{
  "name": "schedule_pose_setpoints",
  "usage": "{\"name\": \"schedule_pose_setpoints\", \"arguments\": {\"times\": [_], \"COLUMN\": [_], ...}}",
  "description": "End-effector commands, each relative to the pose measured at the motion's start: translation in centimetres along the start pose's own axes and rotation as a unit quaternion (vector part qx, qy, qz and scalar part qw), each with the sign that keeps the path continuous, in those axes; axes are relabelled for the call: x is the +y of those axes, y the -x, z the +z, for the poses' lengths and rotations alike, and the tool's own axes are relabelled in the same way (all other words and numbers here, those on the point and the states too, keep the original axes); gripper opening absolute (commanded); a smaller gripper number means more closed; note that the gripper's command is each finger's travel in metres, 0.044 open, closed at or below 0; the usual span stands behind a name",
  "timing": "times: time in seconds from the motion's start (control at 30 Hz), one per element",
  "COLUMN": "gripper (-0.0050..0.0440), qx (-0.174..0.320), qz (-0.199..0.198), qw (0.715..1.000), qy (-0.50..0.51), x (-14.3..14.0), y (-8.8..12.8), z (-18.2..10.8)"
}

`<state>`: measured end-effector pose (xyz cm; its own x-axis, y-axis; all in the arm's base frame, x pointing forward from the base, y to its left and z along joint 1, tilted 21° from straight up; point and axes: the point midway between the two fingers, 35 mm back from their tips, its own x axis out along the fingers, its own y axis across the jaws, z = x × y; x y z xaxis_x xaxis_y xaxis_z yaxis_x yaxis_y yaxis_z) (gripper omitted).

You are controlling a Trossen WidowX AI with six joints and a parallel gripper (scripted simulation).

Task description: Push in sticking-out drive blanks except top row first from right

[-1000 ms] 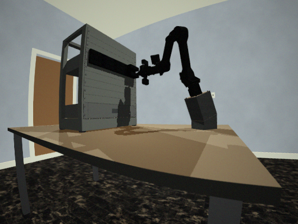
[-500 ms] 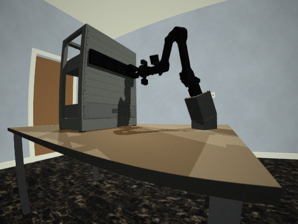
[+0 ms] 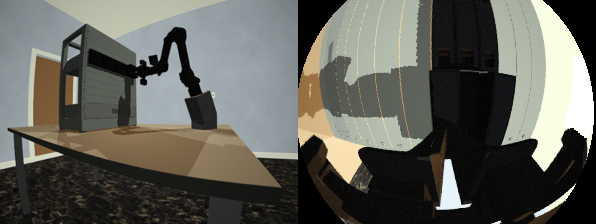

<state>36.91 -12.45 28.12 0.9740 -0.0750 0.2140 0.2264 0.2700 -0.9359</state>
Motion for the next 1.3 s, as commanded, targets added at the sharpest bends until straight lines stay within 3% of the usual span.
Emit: {"name": "schedule_pose_setpoints", "arguments": {"times": [0.0,1.27], "gripper": [0.0000,0.0000], "qx": [-0.002,-0.002], "qz": [-0.009,-0.009], "qw": [1.000,1.000], "qy": [0.005,0.005], "x": [-0.8,-0.8], "y": [-0.6,-1.9], "z": [0.2,0.2]}}
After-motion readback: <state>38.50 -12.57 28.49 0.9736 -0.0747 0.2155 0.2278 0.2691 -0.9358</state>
